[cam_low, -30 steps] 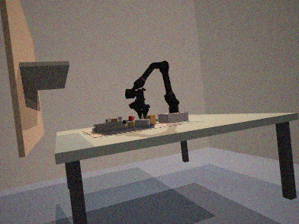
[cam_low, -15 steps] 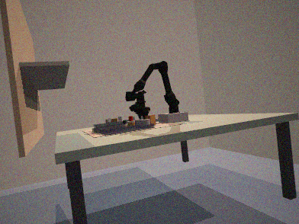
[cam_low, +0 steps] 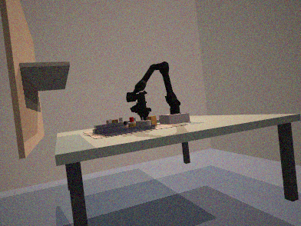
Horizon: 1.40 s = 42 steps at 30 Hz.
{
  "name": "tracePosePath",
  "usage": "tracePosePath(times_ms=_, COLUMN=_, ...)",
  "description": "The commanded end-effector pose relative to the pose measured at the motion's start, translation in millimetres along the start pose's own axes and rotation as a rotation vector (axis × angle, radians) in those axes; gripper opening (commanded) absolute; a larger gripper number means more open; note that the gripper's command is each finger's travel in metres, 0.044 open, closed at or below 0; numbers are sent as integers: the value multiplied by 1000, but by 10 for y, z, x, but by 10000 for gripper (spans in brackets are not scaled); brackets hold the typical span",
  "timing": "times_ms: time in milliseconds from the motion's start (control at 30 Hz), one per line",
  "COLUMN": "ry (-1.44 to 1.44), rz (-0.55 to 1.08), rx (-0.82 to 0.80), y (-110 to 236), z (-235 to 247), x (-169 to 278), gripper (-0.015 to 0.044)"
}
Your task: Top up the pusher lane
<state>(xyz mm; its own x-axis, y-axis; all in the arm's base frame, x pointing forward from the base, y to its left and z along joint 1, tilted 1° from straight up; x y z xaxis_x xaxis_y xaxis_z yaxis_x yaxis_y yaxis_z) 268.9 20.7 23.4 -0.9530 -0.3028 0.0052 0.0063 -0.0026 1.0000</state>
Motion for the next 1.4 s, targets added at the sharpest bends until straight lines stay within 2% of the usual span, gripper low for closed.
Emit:
tracePosePath(times_ms=0, ry=-1, rz=-13, rx=0, y=167, z=-6, x=-56, gripper=6)
tracePosePath(times_ms=433, ry=-1, rz=-14, rx=0, y=951, z=4, x=-69, gripper=0)
tracePosePath(times_ms=533, ry=-1, rz=-13, rx=0, y=1040, z=8, x=-55, gripper=0)
tracePosePath(times_ms=667, ry=5, rz=-14, rx=0, y=1001, z=8, x=-77, gripper=0)
tracePosePath(times_ms=933, ry=76, rz=-15, rx=1, y=550, z=17, x=-274, gripper=0)
tracePosePath(times_ms=1367, ry=77, rz=-15, rx=0, y=302, z=17, x=-284, gripper=0)
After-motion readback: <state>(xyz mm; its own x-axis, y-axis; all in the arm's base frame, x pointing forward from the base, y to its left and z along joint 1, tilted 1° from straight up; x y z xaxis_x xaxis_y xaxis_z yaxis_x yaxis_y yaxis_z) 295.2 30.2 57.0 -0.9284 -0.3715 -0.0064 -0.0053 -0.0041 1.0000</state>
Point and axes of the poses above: the point midway between the two fingers, 35 mm back from their tips, its own y axis back along the fingers, its own z axis across the jaws, x = y × z, the point moved 2 cm from there along y, back along the fingers, and after that the axes turned 15 degrees about y, right-handed, at the moved point
